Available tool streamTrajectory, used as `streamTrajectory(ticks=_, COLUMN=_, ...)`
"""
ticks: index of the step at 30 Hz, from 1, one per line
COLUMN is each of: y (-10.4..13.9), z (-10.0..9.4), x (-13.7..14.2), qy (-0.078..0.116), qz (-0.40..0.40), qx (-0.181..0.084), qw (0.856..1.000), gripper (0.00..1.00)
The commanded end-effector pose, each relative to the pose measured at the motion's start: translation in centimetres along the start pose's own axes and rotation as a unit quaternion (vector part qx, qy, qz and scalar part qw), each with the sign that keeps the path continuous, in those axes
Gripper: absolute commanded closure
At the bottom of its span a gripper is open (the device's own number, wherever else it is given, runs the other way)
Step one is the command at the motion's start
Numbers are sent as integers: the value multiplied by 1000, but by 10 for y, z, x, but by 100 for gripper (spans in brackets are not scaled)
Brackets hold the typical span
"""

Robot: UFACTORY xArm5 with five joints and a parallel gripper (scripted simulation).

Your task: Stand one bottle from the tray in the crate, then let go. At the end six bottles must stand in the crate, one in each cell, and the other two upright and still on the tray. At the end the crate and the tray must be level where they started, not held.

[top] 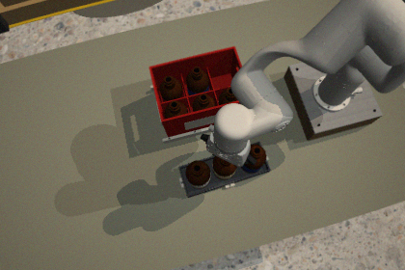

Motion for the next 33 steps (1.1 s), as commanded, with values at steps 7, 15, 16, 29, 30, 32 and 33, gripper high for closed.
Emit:
streamTrajectory(ticks=7, y=1, z=0, x=-1, qy=-1, qz=0, qx=-2, qw=1000, gripper=35)
streamTrajectory(ticks=15, y=1, z=4, x=-1, qy=-1, qz=0, qx=-2, qw=1000, gripper=35)
streamTrajectory(ticks=16, y=1, z=4, x=-1, qy=-1, qz=0, qx=-2, qw=1000, gripper=35)
streamTrajectory(ticks=29, y=1, z=19, x=-1, qy=-1, qz=0, qx=-2, qw=1000, gripper=35)
streamTrajectory(ticks=30, y=1, z=19, x=-1, qy=-1, qz=0, qx=-2, qw=1000, gripper=35)
streamTrajectory(ticks=32, y=1, z=20, x=-1, qy=-1, qz=0, qx=-2, qw=1000, gripper=35)
streamTrajectory(ticks=33, y=1, z=22, x=-1, qy=-1, qz=0, qx=-2, qw=1000, gripper=35)
Point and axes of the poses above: the point where the finger pads meet when closed, its own z axis out along the fingers, its own x axis across the jaws, y = z × x, the point moved 4 cm from there along -z, back along the fingers, and after that the axes turned 3 degrees about z, right-handed, at the moved point
